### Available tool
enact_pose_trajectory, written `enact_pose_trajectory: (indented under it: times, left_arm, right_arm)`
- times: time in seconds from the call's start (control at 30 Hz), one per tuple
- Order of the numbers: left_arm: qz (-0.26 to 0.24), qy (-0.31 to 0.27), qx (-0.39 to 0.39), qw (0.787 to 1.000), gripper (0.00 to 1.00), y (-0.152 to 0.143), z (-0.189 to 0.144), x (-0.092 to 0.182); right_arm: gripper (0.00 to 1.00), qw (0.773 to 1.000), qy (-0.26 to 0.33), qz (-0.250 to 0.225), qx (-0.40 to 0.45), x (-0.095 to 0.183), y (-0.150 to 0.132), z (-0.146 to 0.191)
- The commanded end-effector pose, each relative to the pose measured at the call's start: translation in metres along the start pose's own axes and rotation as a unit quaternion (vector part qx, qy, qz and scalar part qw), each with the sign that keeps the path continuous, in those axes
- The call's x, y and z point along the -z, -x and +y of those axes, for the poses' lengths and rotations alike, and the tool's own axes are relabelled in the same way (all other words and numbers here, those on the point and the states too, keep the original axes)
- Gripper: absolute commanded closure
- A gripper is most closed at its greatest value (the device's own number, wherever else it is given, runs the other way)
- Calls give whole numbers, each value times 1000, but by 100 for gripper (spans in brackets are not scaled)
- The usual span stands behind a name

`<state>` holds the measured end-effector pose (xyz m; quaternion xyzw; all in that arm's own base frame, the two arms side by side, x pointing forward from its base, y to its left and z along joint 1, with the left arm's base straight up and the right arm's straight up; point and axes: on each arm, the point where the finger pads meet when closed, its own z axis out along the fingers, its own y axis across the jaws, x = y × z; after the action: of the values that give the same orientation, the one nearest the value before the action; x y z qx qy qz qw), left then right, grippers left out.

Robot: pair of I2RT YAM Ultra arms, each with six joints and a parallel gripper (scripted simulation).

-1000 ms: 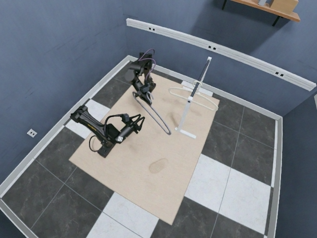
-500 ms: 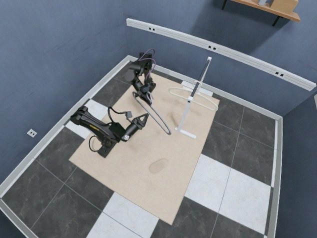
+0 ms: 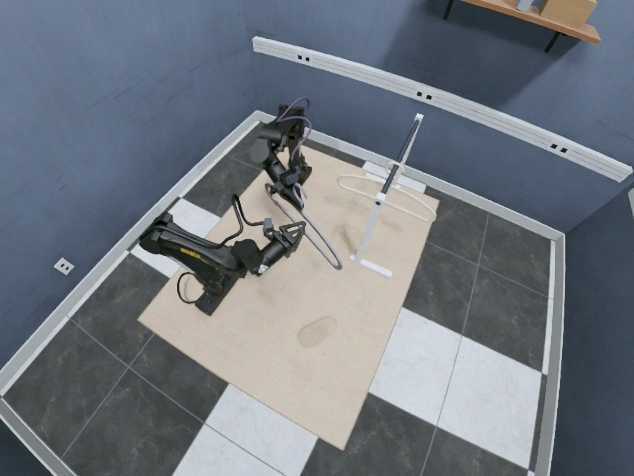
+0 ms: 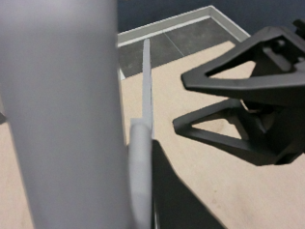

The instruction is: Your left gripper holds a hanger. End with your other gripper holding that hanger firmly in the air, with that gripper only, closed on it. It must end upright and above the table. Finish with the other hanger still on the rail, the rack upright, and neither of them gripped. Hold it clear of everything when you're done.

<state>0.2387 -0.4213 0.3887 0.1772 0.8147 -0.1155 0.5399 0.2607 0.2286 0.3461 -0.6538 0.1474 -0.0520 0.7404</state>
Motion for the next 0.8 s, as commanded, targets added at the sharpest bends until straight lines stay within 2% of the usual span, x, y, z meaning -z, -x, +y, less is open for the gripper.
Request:
enact_pose_trajectory:
  times: [0.0, 0.47, 0.77]
  left_arm:
    - [-8, -1, 8, 1000, 99, 7, 3, 5]
    - [-8, -1, 8, 1000, 99, 7, 3, 5]
    - [-8, -1, 8, 1000, 99, 7, 3, 5]
  right_arm:
    - [53, 998, 35, 44, 31, -5, -4, -5]
    - [53, 998, 35, 44, 31, -5, -4, -5]
    - [53, 998, 37, 48, 27, -24, -8, -2]
